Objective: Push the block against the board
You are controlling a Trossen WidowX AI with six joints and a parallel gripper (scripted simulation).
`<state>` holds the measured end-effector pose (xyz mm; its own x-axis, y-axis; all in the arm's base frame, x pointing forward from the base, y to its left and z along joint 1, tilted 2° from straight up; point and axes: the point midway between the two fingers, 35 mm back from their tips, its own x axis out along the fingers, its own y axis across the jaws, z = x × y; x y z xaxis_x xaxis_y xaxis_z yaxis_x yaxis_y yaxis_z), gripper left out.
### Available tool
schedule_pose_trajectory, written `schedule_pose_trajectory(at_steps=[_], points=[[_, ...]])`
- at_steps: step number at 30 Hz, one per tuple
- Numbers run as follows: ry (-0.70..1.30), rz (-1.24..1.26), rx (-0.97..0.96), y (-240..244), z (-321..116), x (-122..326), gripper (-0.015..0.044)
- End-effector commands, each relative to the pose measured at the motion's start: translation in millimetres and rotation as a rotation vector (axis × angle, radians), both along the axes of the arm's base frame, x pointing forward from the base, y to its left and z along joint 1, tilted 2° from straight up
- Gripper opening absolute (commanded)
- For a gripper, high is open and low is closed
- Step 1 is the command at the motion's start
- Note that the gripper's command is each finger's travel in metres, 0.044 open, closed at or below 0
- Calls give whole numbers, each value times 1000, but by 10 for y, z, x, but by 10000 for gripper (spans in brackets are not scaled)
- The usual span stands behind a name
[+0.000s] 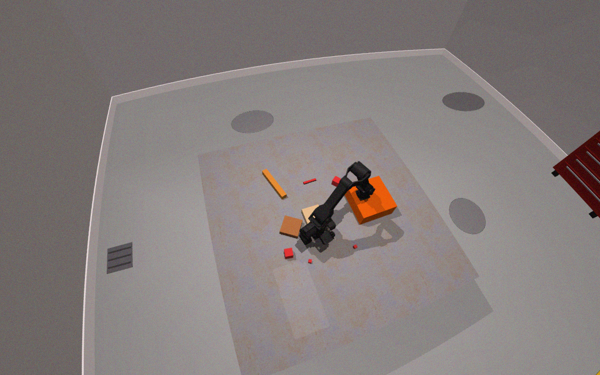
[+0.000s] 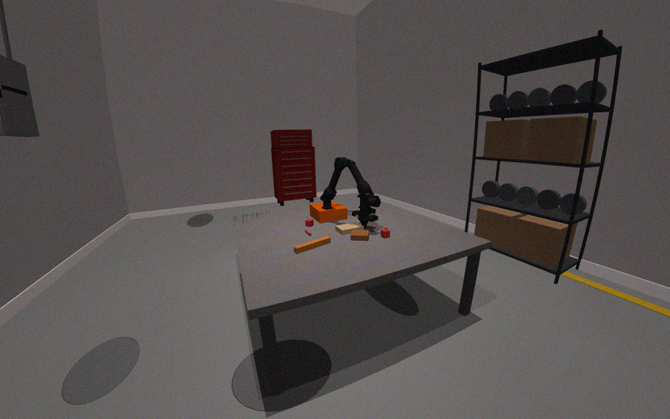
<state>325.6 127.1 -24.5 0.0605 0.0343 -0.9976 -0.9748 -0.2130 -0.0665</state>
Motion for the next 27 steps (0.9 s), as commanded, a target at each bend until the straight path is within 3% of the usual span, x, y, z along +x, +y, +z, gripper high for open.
schedule_pose_trajectory(at_steps=[1, 27], points=[[2, -2, -9, -65, -12, 3, 0], [2, -2, -11, -243, -15, 37, 0]])
